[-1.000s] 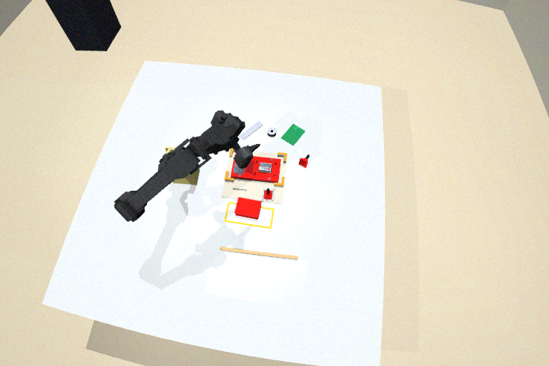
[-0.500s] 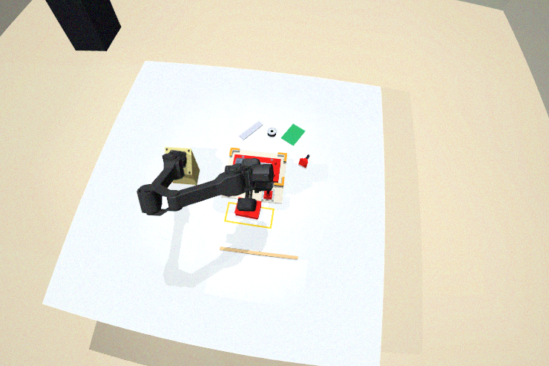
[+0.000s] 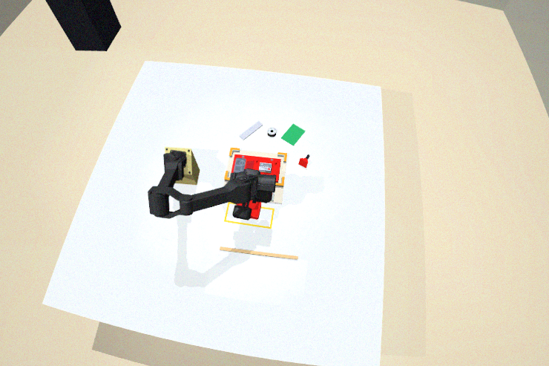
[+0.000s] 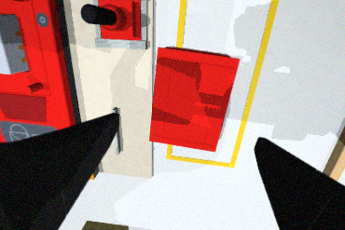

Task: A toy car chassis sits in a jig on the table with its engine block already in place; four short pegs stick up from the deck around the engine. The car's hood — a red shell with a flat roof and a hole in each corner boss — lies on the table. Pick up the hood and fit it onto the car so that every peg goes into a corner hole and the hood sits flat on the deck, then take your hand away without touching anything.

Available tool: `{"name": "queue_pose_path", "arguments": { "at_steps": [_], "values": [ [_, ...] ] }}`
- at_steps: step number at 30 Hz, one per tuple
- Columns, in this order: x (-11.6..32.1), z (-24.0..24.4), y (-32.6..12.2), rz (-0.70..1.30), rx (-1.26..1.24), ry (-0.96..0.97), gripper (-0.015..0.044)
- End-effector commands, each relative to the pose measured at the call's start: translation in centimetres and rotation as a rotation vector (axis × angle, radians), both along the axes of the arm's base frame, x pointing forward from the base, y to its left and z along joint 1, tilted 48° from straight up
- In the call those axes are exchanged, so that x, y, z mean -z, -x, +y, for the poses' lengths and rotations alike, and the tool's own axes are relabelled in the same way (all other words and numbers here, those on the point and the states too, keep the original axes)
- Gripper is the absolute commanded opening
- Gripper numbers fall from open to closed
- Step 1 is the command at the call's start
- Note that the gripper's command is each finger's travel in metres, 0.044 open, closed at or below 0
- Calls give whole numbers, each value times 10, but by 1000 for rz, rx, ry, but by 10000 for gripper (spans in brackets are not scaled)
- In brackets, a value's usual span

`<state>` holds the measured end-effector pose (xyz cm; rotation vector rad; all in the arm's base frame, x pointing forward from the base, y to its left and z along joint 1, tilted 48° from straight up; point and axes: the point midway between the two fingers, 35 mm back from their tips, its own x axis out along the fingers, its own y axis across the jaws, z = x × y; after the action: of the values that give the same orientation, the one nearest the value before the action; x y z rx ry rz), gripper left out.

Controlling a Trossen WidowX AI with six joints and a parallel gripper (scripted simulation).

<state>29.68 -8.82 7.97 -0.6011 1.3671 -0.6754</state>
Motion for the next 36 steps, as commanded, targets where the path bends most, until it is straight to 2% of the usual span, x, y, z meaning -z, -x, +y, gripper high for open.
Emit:
{"name": "queue_pose_path", "arguments": {
  "at_steps": [1, 36],
  "values": [
    [3, -3, 2, 9, 2, 5, 440],
    [23, -27, 0, 9, 2, 5, 440]
  ]
}}
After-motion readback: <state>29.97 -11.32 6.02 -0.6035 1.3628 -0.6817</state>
